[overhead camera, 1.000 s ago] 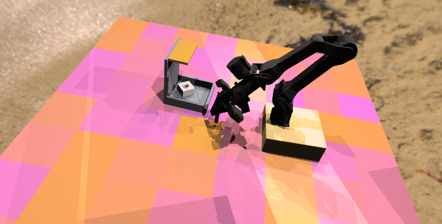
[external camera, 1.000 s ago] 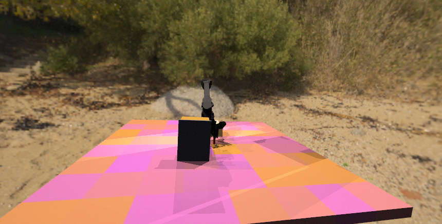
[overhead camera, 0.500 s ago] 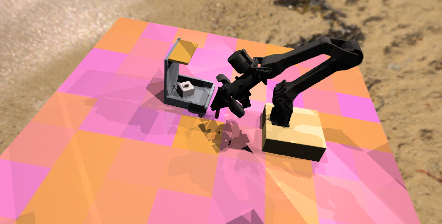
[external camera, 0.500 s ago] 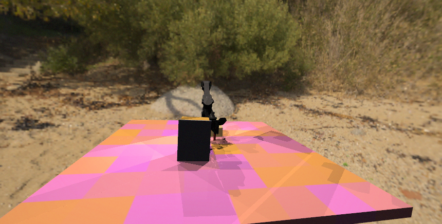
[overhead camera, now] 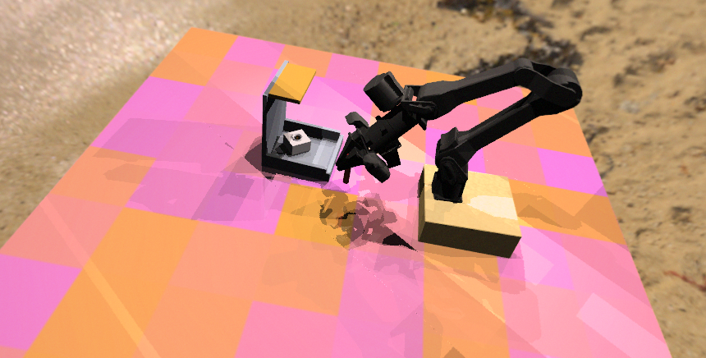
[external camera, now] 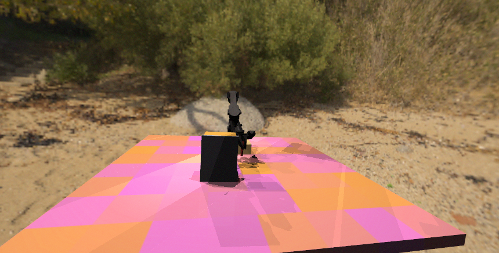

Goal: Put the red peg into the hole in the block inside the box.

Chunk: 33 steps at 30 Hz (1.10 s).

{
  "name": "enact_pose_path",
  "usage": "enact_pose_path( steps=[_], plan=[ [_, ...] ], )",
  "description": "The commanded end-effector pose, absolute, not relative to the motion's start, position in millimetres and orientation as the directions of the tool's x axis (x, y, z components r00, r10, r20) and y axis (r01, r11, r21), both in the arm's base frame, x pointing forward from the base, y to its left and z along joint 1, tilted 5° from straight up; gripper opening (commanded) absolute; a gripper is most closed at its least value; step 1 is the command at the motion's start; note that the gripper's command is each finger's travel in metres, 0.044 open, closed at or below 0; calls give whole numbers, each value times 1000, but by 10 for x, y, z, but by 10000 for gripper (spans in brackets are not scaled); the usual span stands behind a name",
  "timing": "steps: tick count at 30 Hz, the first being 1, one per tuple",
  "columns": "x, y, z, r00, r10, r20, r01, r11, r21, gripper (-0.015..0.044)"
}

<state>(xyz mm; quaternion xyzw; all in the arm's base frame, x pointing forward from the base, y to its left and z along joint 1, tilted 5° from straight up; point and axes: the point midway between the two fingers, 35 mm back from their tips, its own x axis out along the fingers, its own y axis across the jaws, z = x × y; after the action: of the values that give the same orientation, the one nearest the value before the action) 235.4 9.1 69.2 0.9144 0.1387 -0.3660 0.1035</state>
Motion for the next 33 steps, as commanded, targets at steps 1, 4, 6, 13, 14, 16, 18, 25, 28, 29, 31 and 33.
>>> enact_pose_path(
  steps=[1, 4, 6, 13, 14, 16, 18, 25, 28, 29, 31, 33],
  plan=[
    [2413, 36, 733, 700, 168, -694, 316, -944, 90, 0],
    [2449, -8, 748, 702, 161, -693, 306, -948, 90, 0],
    [2473, -38, 758, 704, 156, -693, 299, -950, 90, 0],
    [2556, -148, 790, 709, 138, -692, 274, -958, 90, 0],
    [2568, -164, 794, 710, 135, -691, 270, -959, 90, 0],
    [2591, -198, 802, 711, 130, -691, 263, -961, 90, 0],
    [2614, -232, 809, 713, 125, -690, 256, -962, 90, 0],
    [2692, -356, 832, 717, 106, -689, 231, -969, 90, 0],
    [2725, -412, 840, 719, 99, -688, 220, -971, 90, 0],
    [2735, -431, 843, 720, 96, -688, 216, -972, 90, 0],
    [2756, -470, 847, 721, 91, -687, 209, -974, 91, 0],
    [2777, -509, 852, 722, 85, -687, 201, -975, 91, 0]
  ],
)
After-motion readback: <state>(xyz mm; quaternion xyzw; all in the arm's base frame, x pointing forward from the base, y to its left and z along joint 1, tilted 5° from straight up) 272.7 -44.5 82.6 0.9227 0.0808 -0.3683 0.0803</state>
